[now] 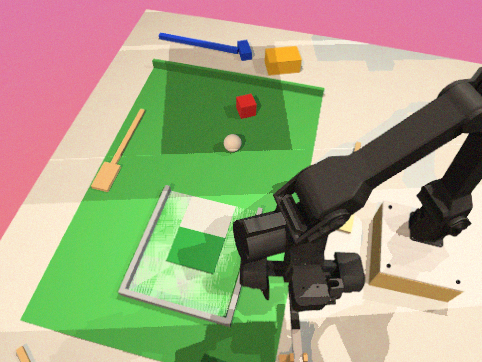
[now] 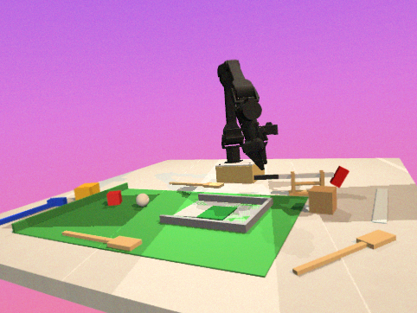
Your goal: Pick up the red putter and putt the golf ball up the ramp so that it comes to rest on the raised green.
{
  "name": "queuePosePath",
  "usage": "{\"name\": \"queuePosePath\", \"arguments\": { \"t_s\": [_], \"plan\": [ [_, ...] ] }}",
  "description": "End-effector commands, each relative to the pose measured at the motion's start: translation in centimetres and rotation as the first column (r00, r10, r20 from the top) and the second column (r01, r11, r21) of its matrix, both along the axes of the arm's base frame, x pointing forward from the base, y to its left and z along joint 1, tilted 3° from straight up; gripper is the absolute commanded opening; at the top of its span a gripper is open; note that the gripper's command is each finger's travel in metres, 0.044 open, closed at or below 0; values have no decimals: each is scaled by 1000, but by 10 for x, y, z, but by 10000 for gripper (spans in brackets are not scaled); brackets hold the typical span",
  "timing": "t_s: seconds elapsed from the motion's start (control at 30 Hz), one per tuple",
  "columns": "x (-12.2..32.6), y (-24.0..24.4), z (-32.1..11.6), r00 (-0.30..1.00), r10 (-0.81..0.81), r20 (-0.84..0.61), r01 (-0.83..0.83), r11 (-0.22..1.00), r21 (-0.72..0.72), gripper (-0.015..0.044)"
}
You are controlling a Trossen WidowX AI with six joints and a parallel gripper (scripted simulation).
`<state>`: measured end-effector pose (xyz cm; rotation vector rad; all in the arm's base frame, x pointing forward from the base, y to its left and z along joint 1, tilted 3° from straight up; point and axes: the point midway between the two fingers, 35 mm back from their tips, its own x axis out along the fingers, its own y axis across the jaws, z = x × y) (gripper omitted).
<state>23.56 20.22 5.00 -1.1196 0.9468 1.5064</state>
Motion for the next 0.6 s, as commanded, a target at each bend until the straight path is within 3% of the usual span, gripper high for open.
{"name": "queuePosePath", "arguments": {
  "t_s": [0.0,0.57],
  "plan": [
    [-2,1,2,998,61,8,-61,998,-20,440],
    [-4,1,-37,998,61,8,-61,998,-20,440]
  ]
}}
